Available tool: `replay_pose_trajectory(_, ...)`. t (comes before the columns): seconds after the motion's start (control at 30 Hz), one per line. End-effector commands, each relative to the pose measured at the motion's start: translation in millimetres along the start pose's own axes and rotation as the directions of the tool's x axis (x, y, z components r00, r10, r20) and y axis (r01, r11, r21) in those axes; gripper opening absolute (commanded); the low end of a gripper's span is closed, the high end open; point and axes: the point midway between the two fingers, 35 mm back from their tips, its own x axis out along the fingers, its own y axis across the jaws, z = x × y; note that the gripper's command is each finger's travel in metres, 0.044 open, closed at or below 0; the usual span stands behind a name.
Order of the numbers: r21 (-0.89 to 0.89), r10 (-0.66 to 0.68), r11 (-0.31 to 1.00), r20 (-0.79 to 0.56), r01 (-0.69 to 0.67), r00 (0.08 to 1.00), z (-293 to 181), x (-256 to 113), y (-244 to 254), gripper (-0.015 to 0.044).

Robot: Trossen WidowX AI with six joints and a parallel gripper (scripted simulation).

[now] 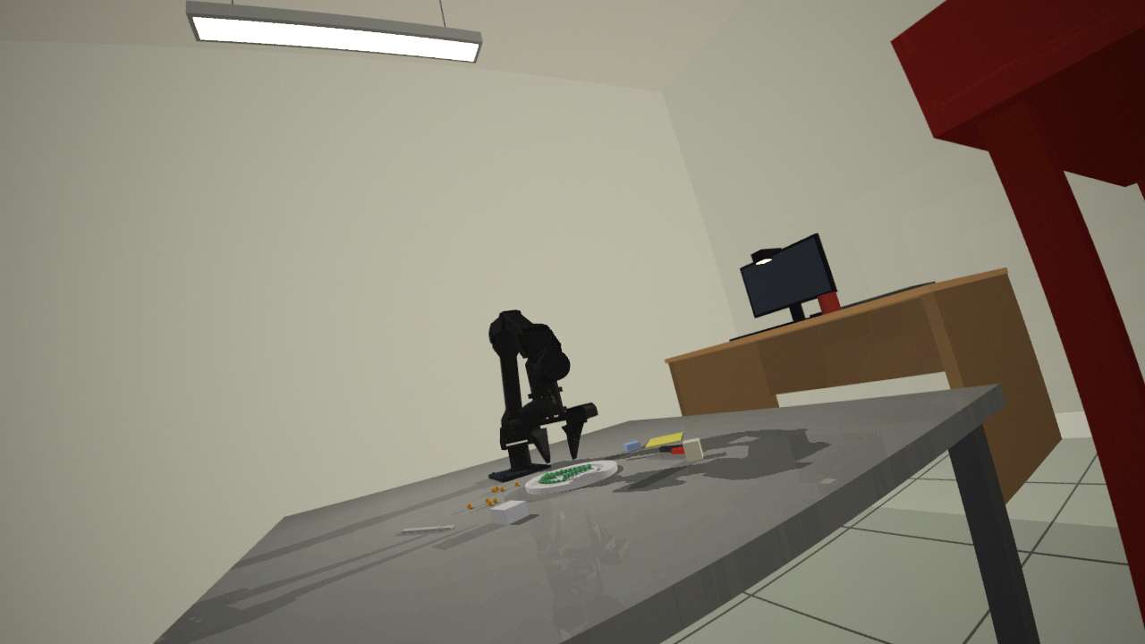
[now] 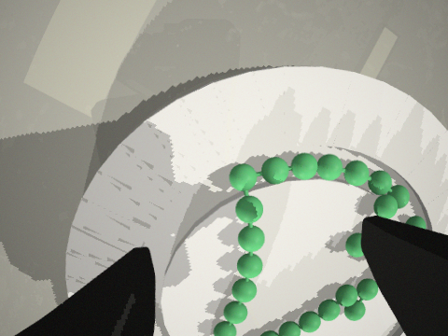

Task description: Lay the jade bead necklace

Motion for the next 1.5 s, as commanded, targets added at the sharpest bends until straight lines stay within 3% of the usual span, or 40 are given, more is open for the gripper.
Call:
replay_pose_trajectory(0.0, -0.033, -0.003, 0.999, -0.006, 0.003, 1.0, -2.5, -3.6, -0.9, 0.0125)
replay_pose_trajectory(1.23, -0.033, -0.003, 0.999, -0.006, 0.003, 1.0, -2.8, 36.5, -1.1, 0.012)
replay_pose_trajectory(1.37, -0.028, -0.002, 1.0, -0.002, 0.002, 1.0, -2.0, 33.6, -0.8, 0.0015)
replay_pose_trajectory(1.47, -0.028, -0.002, 1.0, -0.002, 0.002, 1.0, -2.0, 33.6, -0.8, 0.0)
